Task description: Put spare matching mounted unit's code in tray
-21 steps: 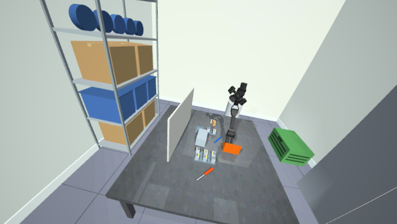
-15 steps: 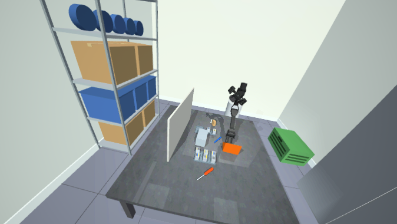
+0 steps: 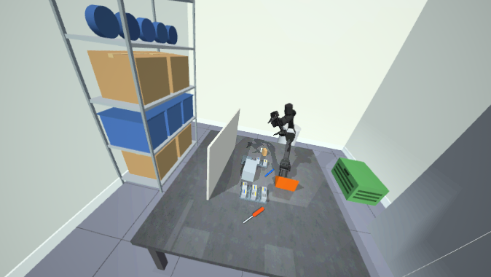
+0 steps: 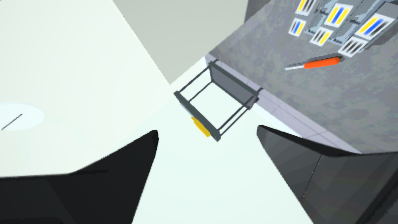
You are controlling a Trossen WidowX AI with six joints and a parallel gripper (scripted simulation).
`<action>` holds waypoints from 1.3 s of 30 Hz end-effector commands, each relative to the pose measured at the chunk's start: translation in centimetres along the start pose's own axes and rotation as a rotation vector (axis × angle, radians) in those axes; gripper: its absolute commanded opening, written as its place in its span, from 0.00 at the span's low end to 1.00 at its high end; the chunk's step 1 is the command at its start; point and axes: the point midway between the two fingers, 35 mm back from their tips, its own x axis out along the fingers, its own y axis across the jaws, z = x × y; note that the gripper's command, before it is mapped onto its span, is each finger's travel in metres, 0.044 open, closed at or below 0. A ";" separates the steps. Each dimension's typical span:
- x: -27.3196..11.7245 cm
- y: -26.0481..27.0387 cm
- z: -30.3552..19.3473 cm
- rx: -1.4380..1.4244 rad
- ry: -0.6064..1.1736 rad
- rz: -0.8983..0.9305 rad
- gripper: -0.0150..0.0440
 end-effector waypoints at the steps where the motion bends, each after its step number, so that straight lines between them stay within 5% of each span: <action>1: 5.8 -0.6 4.4 -0.243 -0.181 -0.157 1.00; 15: 15.9 -5.3 17.9 -0.749 -0.306 -0.732 1.00; 25: 19.5 -12.3 28.9 -1.117 -0.004 -1.299 1.00; 39: 19.5 -12.3 28.9 -1.117 -0.004 -1.299 1.00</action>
